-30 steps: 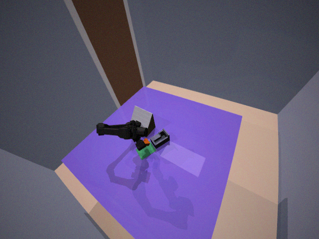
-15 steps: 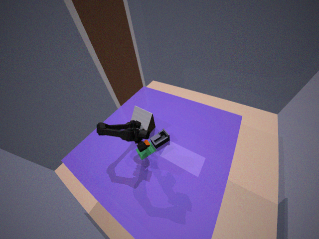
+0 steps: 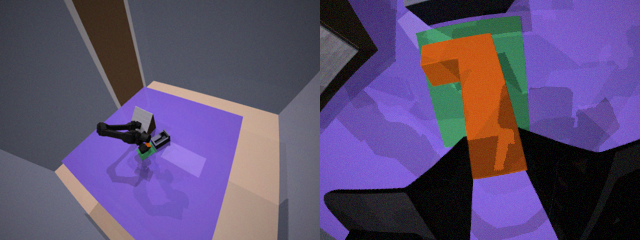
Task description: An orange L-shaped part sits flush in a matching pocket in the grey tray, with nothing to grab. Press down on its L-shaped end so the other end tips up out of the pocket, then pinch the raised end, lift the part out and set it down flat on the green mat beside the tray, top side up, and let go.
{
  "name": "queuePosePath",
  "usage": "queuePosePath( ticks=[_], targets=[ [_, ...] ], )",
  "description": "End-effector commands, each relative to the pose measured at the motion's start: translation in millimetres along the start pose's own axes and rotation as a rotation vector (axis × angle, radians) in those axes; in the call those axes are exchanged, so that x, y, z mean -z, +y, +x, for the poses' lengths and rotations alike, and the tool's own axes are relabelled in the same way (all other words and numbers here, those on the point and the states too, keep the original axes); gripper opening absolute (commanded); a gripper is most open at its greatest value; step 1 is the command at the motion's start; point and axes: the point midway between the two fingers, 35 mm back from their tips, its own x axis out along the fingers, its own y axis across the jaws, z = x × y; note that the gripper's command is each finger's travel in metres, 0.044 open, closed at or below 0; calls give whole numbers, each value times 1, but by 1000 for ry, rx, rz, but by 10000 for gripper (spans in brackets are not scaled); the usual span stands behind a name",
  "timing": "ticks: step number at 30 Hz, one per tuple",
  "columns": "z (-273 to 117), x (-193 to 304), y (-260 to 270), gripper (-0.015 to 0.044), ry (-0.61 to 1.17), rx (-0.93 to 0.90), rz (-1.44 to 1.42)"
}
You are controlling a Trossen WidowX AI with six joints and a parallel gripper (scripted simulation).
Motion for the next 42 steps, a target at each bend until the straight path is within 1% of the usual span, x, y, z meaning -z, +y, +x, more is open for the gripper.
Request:
queuePosePath(
  ticks=[1, 11, 25, 40, 42],
  targets=[
    [6, 1, 1, 0, 4, 1, -4],
    [20, 2, 2, 0, 7, 1, -4],
    [20, 1, 1, 0, 4, 0, 1],
    [20, 1, 1, 394, 4, -1, 1],
    [20, 1, 1, 400, 4, -1, 1]
  ],
)
